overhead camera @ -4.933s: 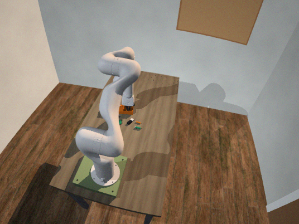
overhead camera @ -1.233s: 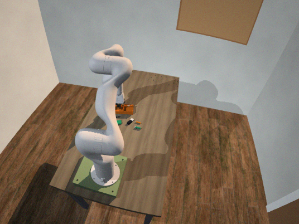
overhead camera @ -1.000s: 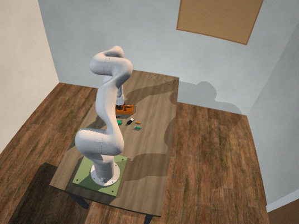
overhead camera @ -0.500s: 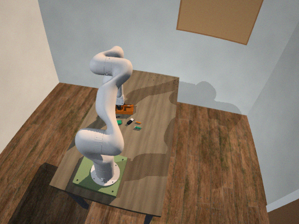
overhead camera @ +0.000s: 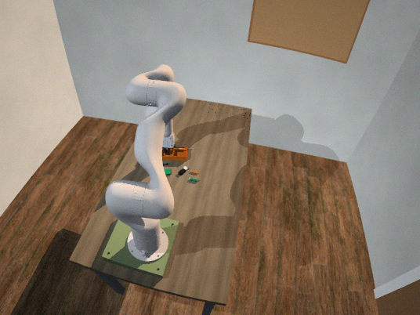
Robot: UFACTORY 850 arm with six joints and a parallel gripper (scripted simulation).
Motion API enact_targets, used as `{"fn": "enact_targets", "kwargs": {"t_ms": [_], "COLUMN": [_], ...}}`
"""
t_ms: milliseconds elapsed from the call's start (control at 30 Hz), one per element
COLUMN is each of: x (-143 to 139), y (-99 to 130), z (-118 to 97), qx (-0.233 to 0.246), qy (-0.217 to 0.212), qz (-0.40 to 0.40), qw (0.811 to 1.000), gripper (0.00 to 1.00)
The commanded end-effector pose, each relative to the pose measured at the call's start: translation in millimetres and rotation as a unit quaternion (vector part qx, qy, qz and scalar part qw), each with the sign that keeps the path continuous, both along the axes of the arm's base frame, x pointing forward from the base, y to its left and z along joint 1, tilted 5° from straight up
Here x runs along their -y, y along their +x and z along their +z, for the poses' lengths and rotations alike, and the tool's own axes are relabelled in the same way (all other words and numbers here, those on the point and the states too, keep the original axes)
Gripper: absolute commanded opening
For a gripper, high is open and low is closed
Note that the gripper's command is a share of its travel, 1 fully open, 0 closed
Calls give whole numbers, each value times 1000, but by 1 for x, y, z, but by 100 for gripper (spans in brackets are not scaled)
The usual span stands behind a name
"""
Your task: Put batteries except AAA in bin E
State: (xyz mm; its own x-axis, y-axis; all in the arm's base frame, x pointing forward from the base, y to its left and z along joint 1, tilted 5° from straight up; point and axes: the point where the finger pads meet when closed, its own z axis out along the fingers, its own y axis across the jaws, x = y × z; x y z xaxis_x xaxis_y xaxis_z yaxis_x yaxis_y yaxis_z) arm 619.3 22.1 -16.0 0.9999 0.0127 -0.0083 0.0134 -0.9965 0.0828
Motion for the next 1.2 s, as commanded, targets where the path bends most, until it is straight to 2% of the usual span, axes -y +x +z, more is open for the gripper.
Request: {"fn": "enact_targets", "kwargs": {"t_ms": [0,433,1167], "x": [0,0,-2], "y": [1,1,1], "z": [1,1,27], "qx": [1,1,1], "qy": [0,0,0], "qz": [0,0,0], "qw": [1000,1000,1000], "gripper": [7,7,7]}}
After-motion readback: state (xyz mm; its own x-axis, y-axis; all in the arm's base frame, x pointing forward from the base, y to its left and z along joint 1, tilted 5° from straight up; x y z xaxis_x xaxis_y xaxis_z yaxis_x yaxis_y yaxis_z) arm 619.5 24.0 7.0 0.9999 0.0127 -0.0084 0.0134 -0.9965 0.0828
